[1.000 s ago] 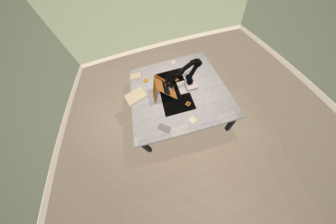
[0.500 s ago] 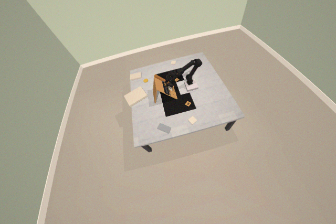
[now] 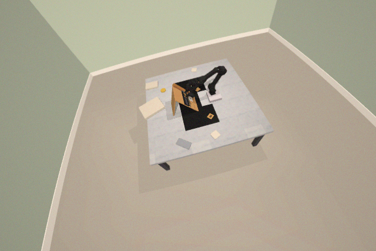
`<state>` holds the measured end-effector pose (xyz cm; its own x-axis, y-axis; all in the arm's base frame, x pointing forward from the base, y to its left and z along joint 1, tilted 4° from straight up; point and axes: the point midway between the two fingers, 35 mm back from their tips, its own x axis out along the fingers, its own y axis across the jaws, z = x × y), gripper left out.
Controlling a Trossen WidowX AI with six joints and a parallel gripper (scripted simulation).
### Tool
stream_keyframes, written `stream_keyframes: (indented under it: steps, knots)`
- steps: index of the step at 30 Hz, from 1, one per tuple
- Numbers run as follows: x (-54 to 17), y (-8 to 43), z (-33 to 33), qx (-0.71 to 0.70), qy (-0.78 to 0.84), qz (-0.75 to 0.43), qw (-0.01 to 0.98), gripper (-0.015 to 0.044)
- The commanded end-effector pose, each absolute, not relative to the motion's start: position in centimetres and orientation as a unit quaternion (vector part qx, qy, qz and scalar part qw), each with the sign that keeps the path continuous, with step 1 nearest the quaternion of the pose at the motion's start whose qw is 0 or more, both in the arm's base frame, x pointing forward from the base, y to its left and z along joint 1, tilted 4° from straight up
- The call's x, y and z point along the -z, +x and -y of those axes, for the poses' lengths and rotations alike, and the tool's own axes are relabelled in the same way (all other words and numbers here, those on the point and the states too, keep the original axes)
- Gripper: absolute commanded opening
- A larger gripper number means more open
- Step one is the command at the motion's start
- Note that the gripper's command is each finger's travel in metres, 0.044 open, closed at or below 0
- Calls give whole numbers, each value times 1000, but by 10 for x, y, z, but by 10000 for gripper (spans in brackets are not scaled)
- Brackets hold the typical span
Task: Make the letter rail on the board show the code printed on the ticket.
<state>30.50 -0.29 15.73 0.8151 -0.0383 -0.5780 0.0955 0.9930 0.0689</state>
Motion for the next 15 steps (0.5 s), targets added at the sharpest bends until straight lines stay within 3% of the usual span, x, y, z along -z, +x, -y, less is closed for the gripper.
stream_keyframes:
  steps: [1,15]
  knots:
    - [-163,301,2,33,46,-298,953,295]
    - [-167,293,2,33,46,-298,953,295]
